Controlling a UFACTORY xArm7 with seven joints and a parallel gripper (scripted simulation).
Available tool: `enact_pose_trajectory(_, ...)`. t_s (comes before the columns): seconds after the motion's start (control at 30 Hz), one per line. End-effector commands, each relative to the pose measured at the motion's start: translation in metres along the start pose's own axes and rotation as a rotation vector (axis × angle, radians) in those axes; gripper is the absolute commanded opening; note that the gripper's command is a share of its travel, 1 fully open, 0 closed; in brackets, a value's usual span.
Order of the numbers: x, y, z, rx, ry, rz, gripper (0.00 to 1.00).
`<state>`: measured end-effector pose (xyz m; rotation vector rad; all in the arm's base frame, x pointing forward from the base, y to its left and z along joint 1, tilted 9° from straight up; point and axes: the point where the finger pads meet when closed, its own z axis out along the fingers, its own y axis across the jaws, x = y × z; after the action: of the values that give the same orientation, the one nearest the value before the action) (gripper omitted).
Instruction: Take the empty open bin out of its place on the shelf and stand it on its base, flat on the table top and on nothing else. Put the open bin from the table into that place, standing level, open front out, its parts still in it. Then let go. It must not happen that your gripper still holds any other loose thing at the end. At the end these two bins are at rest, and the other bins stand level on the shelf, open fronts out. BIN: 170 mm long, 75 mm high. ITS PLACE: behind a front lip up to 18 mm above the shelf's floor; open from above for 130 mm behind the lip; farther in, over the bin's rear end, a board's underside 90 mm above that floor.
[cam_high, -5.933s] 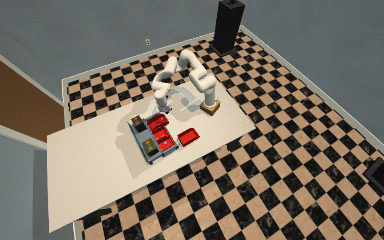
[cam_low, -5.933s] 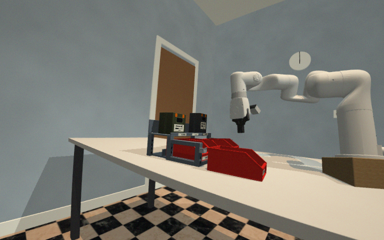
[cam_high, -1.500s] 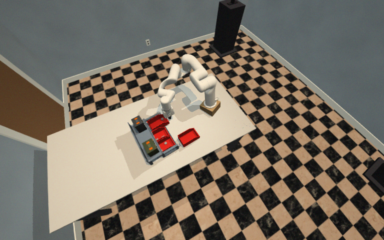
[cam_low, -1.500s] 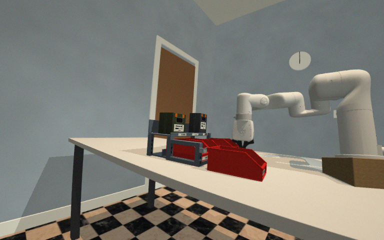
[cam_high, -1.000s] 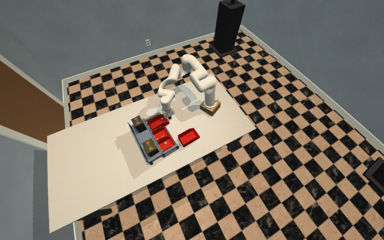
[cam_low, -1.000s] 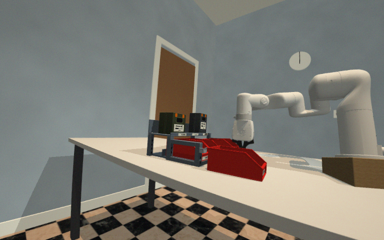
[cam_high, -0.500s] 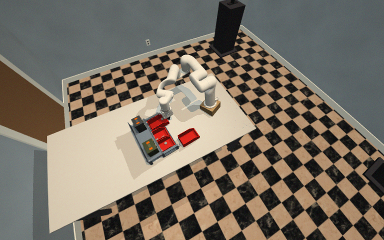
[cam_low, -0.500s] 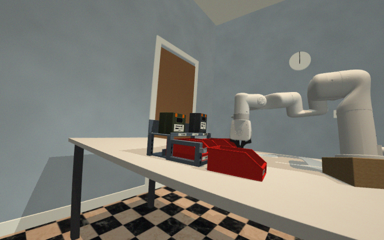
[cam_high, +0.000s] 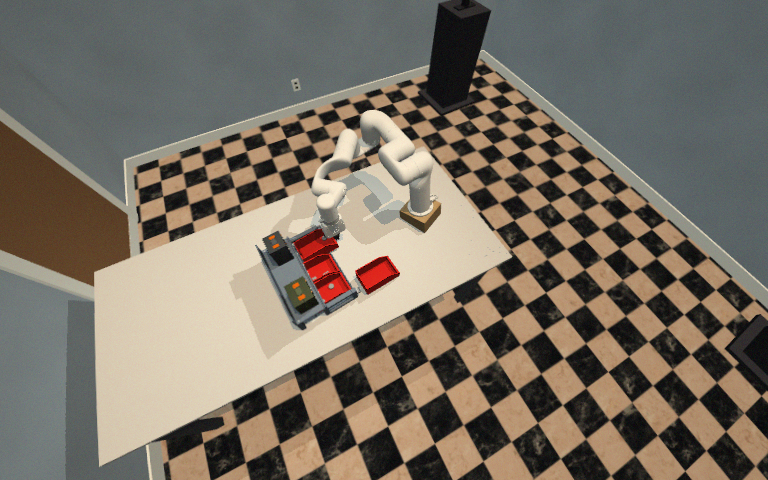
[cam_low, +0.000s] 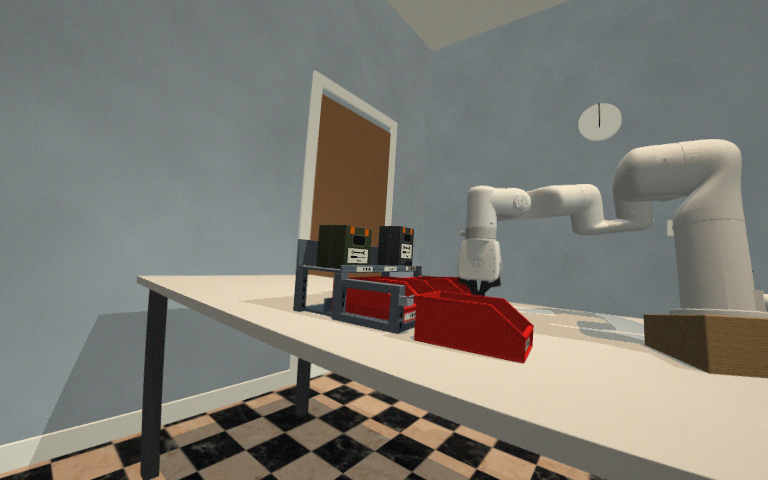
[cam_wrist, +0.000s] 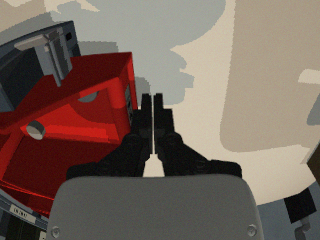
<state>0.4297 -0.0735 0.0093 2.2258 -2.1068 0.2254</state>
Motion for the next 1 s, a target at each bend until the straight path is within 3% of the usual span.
enact_pose_trajectory(0.0,0.0,-0.001,-0.002,0.004,0.001,0.0,0.0)
enact_pose_trajectory(0.97,0.0,-0.018,-0.002,0.004,0.001,0.0,0.0)
